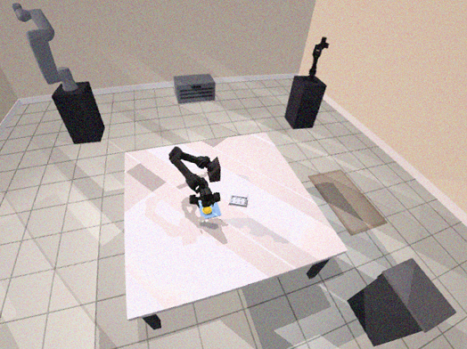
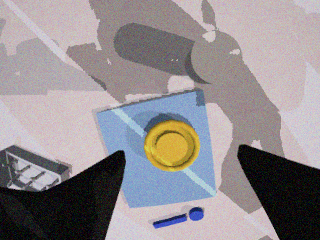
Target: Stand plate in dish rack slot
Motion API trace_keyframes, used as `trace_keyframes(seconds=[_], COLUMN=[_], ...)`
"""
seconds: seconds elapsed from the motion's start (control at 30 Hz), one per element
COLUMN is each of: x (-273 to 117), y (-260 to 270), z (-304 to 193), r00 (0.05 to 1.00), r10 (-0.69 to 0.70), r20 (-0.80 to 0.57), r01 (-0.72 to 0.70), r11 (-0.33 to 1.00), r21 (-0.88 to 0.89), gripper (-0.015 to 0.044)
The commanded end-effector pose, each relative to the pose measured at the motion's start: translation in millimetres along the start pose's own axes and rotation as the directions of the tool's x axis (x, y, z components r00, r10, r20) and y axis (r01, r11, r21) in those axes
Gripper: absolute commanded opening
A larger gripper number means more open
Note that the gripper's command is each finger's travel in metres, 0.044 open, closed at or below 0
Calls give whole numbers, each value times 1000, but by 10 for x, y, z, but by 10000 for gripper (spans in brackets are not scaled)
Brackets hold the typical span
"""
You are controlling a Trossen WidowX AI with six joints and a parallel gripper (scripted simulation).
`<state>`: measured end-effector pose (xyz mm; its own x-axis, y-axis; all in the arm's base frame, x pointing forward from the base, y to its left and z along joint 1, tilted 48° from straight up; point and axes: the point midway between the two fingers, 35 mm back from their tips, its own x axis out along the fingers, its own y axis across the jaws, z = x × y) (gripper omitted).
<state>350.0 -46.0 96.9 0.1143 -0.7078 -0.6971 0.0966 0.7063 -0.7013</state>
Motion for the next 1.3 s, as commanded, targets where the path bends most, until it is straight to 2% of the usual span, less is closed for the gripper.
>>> trace_keyframes(seconds=[0.0, 0.33, 1.27], x=[101, 138, 587], y=[44, 64, 54], z=[-161, -212, -237], r00=[998, 996, 996], r10=[-37, -50, -50], r20=[-60, -78, -78], r01=[29, 36, 36], r11=[991, 985, 985], r21=[-128, -171, -171], gripper=[400, 400, 400])
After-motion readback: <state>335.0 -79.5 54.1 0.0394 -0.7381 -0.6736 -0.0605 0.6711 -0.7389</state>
